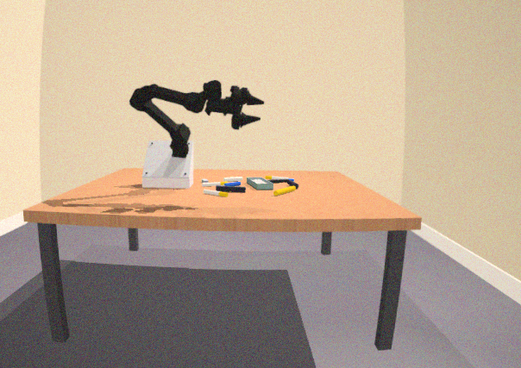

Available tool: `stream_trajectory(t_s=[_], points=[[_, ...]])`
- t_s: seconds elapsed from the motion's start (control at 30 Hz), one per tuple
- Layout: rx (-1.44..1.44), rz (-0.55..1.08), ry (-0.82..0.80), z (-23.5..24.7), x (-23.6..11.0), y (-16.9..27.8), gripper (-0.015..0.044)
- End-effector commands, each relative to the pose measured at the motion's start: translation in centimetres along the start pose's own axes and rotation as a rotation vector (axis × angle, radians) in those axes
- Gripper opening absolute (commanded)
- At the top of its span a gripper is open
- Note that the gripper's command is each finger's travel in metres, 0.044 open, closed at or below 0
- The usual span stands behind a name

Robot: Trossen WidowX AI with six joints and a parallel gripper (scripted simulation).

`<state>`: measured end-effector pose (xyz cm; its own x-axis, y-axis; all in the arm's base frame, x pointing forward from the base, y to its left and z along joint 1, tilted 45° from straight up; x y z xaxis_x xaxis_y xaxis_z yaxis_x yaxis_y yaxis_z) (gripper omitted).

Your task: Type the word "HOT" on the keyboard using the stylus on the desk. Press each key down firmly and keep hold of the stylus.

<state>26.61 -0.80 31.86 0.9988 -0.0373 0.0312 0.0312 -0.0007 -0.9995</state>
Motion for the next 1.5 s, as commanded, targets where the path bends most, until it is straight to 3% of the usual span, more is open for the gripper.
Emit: stream_trajectory(t_s=[0.0,0.3,0.53,0.8,1.1,1.47], points=[[0.001,0.010,0.002,0.0,0.2,0.2,0.0414],[-0.027,0.490,0.100,1.8,6.3,9.3,0.0177],[-0.155,0.843,0.173,4.4,8.9,17.5,0.0000],[-0.419,1.187,0.259,7.2,8.9,27.2,0.0000],[-0.840,1.460,0.339,9.1,5.8,37.2,0.0000],[-0.876,1.475,0.344,9.2,5.5,37.9,0.0000]])
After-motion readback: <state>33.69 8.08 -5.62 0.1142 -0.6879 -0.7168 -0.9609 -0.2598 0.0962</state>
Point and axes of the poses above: the point midway between the two fingers, 35 mm back from their tips, its own x axis out along the fingers, its own z axis across the jaws, y = z × x, the point moved 5 cm from there along -x, back along the fingers, and after that the axes turned 1 degree about x, right-handed, at the moved point
